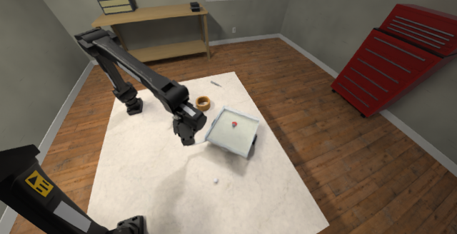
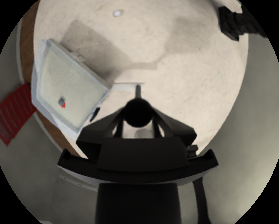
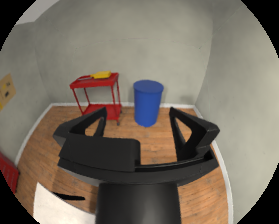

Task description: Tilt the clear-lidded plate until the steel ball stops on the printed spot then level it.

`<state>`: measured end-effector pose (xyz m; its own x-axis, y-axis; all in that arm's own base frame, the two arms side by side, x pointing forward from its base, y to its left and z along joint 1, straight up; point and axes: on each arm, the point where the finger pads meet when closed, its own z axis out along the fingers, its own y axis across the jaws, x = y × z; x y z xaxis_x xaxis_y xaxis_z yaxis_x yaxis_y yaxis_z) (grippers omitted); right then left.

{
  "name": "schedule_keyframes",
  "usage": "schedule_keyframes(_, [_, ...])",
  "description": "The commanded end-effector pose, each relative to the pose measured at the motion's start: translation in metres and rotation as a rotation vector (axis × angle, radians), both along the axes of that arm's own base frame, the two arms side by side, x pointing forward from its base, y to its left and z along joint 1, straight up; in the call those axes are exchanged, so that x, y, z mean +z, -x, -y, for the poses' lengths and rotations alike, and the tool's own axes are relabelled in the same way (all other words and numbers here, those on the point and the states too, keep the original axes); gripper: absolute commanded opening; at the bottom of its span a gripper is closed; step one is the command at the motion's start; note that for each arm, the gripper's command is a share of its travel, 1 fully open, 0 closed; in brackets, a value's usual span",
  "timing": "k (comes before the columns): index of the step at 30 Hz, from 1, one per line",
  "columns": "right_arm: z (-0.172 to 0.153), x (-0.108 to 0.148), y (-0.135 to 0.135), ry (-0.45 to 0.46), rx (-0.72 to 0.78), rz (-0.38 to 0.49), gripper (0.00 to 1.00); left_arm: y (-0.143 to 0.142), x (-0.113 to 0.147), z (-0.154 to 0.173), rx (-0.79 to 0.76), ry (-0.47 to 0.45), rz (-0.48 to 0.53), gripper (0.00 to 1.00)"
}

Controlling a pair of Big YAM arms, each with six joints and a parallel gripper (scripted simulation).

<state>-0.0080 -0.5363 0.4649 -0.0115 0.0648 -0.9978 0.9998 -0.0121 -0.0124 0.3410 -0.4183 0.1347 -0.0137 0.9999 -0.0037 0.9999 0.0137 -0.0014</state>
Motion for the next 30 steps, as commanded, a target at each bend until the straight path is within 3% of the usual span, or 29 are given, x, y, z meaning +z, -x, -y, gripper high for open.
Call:
schedule_keyframes(1, [0.008, 0.036, 0.007, 0.065, -0.015, 0.011, 1.00, -0.013, 0.027, -0.012, 0.000, 0.020, 0.026, 0.00])
schedule_keyframes(20, [0.008, 0.036, 0.007, 0.065, -0.015, 0.011, 1.00, -0.015, 0.030, -0.012, 0.000, 0.024, 0.030, 0.00])
schedule_keyframes(22, [0.008, 0.036, 0.007, 0.065, -0.015, 0.011, 1.00, 0.002, -0.014, 0.008, -0.001, -0.007, 0.003, 0.00])
schedule_keyframes(27, [0.008, 0.036, 0.007, 0.065, -0.015, 0.011, 1.00, -0.009, 0.007, 0.027, -0.001, 0.042, 0.037, 0.00])
schedule_keyframes(30, [0.008, 0.036, 0.007, 0.065, -0.015, 0.011, 1.00, -0.009, 0.006, 0.029, 0.000, 0.042, 0.037, 0.00])
